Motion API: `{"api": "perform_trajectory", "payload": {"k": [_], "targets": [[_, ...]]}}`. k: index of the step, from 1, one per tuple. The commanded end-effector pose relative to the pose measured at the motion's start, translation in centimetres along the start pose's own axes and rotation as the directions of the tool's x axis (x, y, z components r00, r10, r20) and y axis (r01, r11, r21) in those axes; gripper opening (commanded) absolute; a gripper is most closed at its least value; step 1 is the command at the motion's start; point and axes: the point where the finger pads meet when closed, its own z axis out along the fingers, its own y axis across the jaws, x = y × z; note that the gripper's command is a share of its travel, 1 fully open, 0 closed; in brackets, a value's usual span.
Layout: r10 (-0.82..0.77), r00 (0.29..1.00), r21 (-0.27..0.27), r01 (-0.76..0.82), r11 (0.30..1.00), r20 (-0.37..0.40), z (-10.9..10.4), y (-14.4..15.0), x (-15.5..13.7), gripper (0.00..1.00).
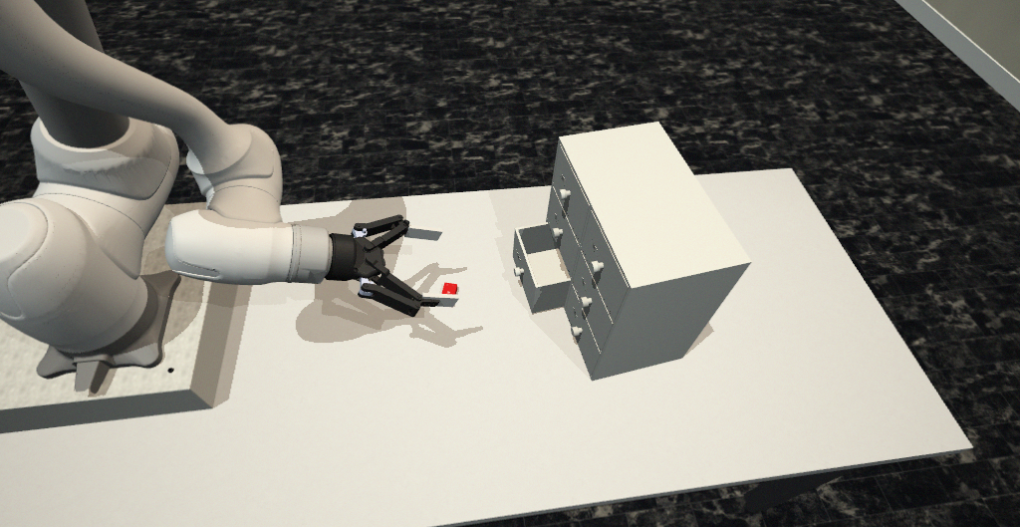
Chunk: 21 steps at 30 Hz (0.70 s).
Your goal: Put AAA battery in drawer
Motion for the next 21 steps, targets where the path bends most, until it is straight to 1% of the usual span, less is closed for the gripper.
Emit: {"api": "perform_trajectory", "payload": {"k": [1,7,13,15,21], "targets": [[0.0,0.999,0.001,0.0,1.0,0.035,-0.03,-0.01,0.11,1.0],[0.0,0.993,0.001,0.0,1.0,0.115,-0.13,-0.02,0.33,1.0],[0.0,0.976,0.001,0.0,1.0,0.216,-0.28,-0.03,0.64,1.0],[0.0,0.976,0.001,0.0,1.0,0.216,-0.28,-0.03,0.64,1.0],[0.0,0.943,0.003,-0.001,1.0,0.334,-0.47,-0.08,0.99,1.0]]}}
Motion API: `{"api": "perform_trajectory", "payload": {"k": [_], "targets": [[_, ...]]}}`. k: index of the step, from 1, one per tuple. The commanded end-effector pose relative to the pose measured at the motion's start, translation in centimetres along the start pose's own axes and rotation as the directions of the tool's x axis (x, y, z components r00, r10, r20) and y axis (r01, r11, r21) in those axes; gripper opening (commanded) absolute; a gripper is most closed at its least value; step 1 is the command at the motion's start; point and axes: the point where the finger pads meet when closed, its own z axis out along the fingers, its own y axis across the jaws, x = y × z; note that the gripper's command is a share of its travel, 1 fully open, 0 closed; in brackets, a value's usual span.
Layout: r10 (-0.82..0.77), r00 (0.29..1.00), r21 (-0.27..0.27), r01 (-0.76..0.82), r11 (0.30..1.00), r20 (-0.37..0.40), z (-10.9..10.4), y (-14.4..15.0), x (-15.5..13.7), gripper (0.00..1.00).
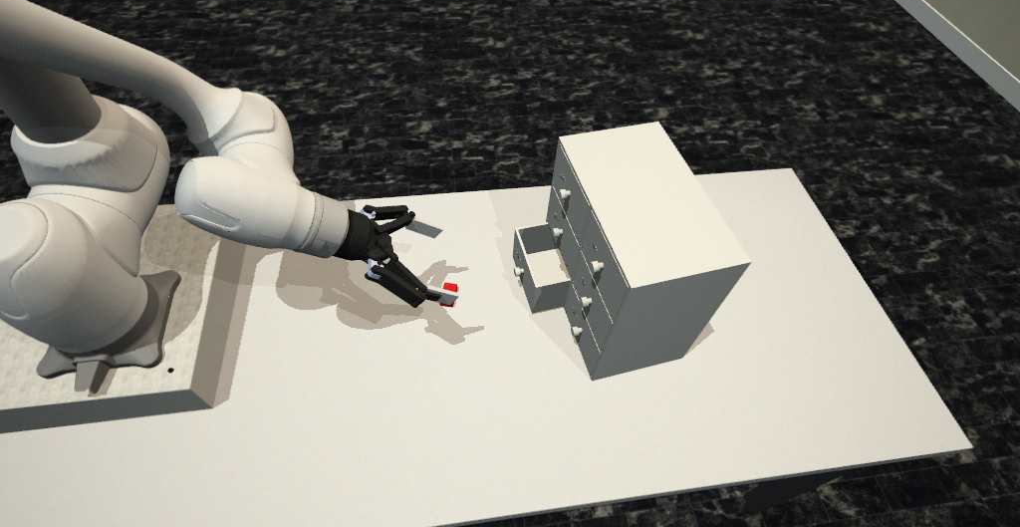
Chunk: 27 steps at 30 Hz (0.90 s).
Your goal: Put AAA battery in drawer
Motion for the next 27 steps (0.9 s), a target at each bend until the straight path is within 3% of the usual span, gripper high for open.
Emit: {"api": "perform_trajectory", "payload": {"k": [1,9,27], "targets": [[0.001,0.996,0.012,-0.002,1.0,0.092,-0.04,-0.17,0.17,1.0],[0.0,0.989,0.017,-0.003,1.0,0.148,-0.17,-0.31,0.24,1.0],[0.0,0.982,0.02,-0.004,1.0,0.191,-0.27,-0.43,0.41,1.0]]}}
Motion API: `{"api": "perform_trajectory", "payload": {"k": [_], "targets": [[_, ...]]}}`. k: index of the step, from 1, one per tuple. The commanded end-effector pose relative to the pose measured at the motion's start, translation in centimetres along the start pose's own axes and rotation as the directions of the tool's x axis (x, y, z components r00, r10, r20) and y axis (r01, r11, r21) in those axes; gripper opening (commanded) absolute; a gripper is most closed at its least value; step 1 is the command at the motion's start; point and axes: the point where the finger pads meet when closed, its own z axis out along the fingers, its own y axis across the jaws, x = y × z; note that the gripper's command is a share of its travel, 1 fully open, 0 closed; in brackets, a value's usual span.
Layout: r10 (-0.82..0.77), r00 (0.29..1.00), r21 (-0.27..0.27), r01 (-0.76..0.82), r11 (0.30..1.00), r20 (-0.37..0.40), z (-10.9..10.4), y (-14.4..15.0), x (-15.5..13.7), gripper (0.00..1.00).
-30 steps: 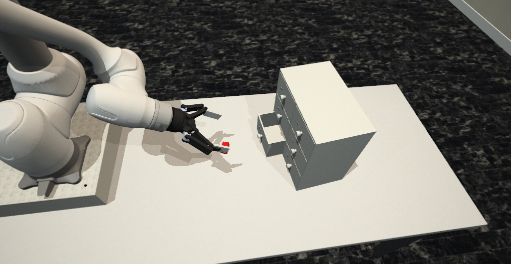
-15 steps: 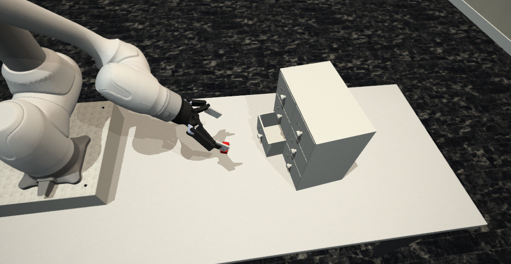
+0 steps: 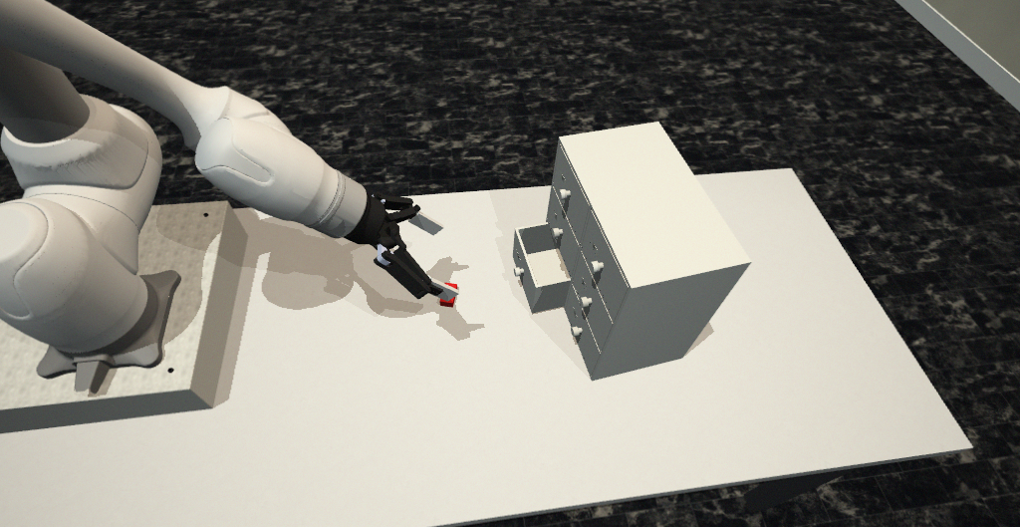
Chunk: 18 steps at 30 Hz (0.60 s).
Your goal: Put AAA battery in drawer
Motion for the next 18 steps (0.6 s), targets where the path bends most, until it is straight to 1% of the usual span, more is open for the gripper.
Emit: {"api": "perform_trajectory", "payload": {"k": [1,12,18], "targets": [[0.0,1.0,0.035,-0.001,0.999,0.022,-0.05,0.02,0.02,1.0],[0.0,0.999,0.023,-0.001,1.0,0.046,-0.12,0.39,0.1,1.0],[-0.001,0.998,0.03,-0.001,1.0,0.06,-0.15,0.16,0.23,1.0]]}}
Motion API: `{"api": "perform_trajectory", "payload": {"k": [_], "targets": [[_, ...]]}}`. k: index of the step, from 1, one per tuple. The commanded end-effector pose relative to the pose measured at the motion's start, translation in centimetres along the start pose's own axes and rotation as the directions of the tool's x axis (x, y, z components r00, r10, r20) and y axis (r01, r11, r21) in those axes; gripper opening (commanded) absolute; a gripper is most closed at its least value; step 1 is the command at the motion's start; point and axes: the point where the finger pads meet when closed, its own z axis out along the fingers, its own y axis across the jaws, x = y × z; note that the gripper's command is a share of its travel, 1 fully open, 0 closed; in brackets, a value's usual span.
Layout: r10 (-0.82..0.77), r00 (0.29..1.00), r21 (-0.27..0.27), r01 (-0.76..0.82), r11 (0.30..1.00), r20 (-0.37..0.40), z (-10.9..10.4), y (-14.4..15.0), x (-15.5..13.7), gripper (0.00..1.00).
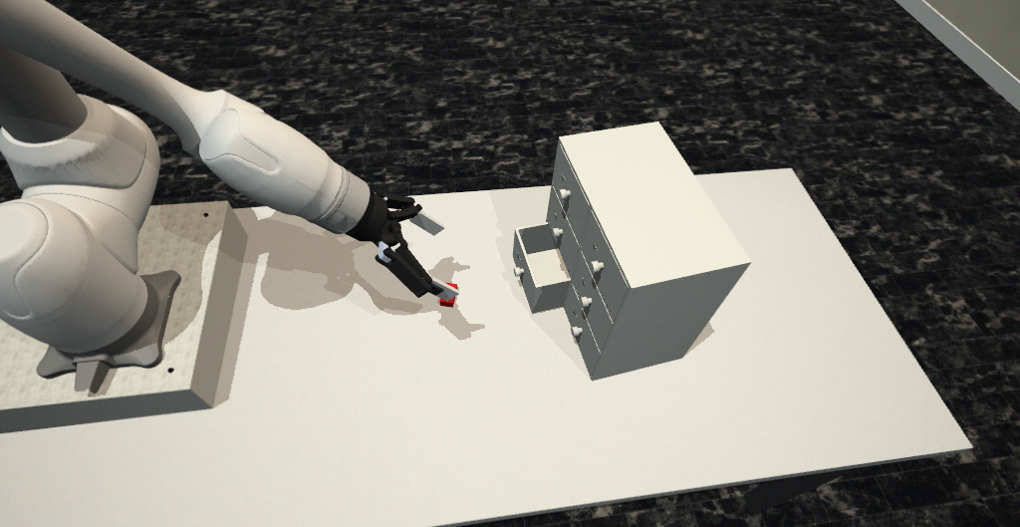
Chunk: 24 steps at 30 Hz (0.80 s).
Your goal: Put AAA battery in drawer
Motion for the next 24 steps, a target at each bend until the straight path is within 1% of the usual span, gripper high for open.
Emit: {"api": "perform_trajectory", "payload": {"k": [1,8,13,15,17,24], "targets": [[-0.001,0.999,0.048,-0.001,0.999,0.04,-0.07,-0.02,0.07,1.0],[-0.002,0.998,0.04,-0.001,0.999,0.07,-0.15,0.24,0.03,1.0],[-0.004,0.992,0.041,-0.001,0.999,0.122,-0.28,0.24,0.13,1.0],[-0.006,0.987,0.041,-0.001,0.999,0.162,-0.39,0.24,0.22,1.0],[-0.006,0.987,0.041,-0.001,0.999,0.162,-0.39,0.24,0.22,1.0],[-0.012,0.948,0.04,-0.001,0.999,0.319,-0.8,0.27,0.54,1.0]]}}
